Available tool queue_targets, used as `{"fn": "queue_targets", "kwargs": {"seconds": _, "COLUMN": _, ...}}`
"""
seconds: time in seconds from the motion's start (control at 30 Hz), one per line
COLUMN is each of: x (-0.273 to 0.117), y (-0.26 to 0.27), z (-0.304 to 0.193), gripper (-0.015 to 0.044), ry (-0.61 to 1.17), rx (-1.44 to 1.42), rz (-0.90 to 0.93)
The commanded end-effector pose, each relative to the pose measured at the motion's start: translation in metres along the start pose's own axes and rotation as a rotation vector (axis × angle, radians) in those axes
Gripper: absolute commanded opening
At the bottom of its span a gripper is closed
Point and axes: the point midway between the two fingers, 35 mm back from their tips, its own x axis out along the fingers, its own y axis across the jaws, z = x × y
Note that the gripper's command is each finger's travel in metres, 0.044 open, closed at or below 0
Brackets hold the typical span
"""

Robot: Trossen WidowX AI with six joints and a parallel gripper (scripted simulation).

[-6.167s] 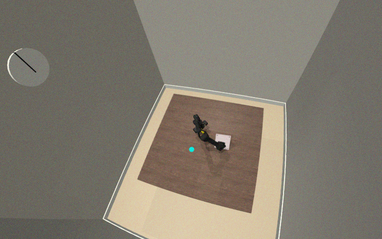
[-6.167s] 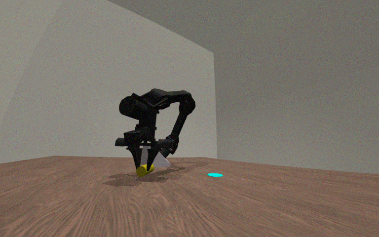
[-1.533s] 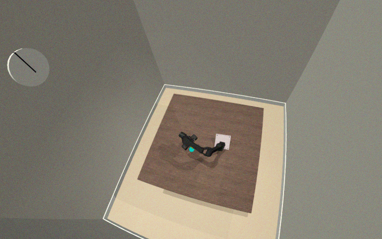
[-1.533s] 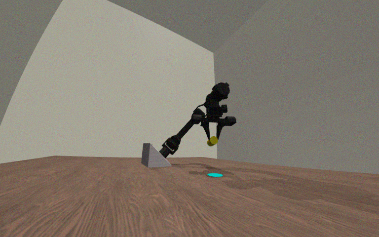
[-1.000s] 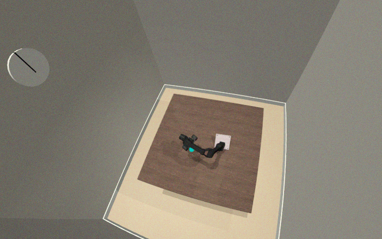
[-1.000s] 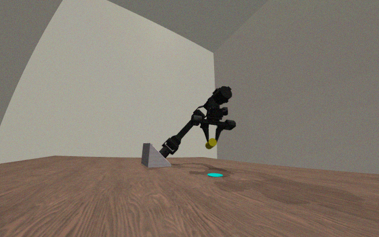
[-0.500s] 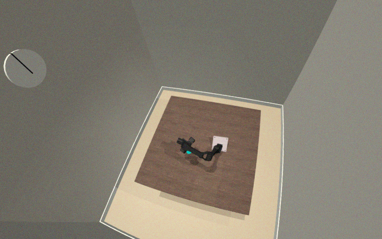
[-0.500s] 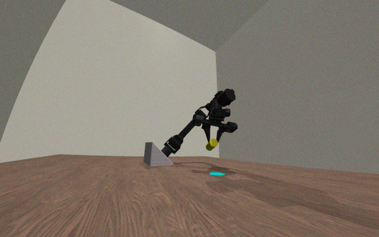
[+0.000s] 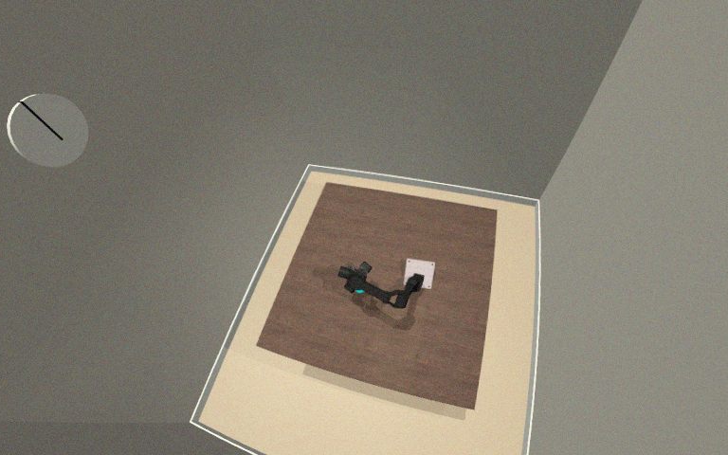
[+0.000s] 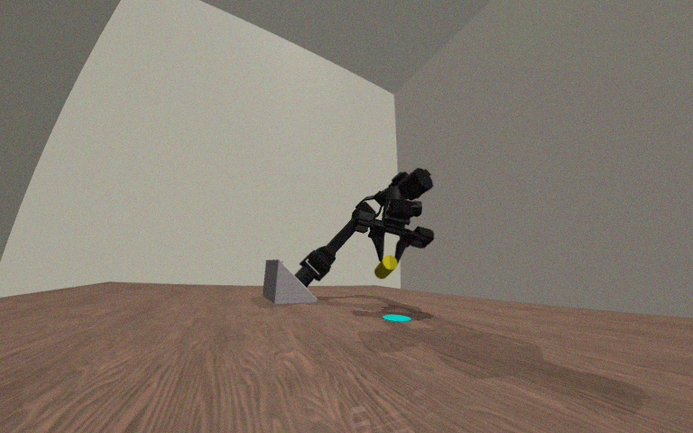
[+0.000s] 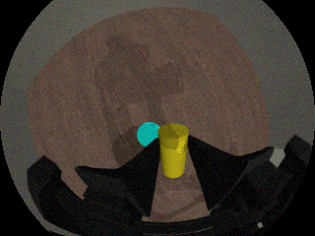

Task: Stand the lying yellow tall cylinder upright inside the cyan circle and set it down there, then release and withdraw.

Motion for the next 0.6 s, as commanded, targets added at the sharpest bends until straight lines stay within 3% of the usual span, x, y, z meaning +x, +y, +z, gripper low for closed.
{"fn": "queue_targets", "kwargs": {"seconds": 0.0, "x": 0.0015, "y": -0.0008, "z": -0.0005, "gripper": 0.0105, "ry": -0.027, "rx": -0.004, "rz": -0.016}}
{"fn": "queue_targets", "kwargs": {"seconds": 0.57, "x": 0.0059, "y": -0.0006, "z": 0.0001, "gripper": 0.0105, "ry": -0.135, "rx": -0.025, "rz": -0.058}}
